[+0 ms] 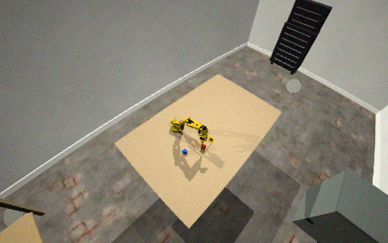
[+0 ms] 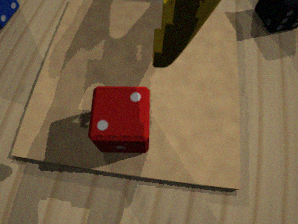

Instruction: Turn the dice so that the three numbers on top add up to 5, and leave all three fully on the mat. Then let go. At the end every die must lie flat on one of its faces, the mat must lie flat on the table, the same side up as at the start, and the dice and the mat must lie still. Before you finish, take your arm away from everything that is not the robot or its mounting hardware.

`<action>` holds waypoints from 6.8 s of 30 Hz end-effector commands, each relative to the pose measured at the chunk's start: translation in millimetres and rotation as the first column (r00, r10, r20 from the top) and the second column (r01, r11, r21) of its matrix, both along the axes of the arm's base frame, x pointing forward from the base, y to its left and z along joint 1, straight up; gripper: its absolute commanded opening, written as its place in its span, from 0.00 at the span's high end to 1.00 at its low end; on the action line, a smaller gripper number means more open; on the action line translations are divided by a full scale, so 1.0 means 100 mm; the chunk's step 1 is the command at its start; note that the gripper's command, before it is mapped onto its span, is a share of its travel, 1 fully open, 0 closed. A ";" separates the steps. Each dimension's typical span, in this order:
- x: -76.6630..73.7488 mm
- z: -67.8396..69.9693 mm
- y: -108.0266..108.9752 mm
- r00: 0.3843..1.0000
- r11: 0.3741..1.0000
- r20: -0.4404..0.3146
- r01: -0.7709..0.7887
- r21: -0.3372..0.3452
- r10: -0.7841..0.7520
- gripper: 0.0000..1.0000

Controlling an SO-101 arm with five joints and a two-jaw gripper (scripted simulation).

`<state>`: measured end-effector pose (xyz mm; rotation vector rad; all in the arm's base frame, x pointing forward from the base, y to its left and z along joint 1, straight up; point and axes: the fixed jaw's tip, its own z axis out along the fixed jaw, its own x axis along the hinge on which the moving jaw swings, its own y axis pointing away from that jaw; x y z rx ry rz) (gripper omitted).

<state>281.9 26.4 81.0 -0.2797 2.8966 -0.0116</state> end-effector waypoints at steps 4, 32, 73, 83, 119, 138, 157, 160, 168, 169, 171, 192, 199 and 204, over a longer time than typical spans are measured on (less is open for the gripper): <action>0.03 0.18 0.03 0.997 1.000 0.072 -0.003 0.008 0.002 0.64; -0.25 0.14 0.31 0.926 0.924 -0.007 -0.377 -0.059 0.378 0.64; -1.42 -0.12 0.78 -0.277 -0.295 -0.215 -0.954 -0.054 0.936 0.65; -1.43 -0.12 0.78 -0.279 -0.297 -0.215 -0.953 -0.054 0.936 0.65; -1.44 -0.17 0.77 -0.278 -0.297 -0.213 -0.953 -0.060 0.937 0.65; -1.42 -0.41 0.78 -0.278 -0.297 -0.213 -0.953 -0.060 0.937 0.65; -1.43 -0.60 0.78 -0.278 -0.297 -0.213 -0.953 -0.060 0.937 0.65; -1.43 -0.60 0.78 -0.278 -0.297 -0.213 -0.953 -0.060 0.937 0.65; -1.43 -0.60 0.78 -0.278 -0.297 -0.213 -0.953 -0.060 0.937 0.65; -1.43 -0.60 0.78 -0.278 -0.297 -0.213 -0.953 -0.060 0.937 0.65; -1.43 -0.60 0.78 -0.278 -0.297 -0.213 -0.953 -0.060 0.937 0.66; -1.37 -0.60 0.81 -0.278 -0.297 -0.214 -0.953 -0.060 0.936 0.78; -1.35 -0.60 0.82 -0.278 -0.297 -0.214 -0.953 -0.060 0.936 0.81; -1.34 -0.60 0.83 -0.278 -0.297 -0.214 -0.953 -0.060 0.936 0.83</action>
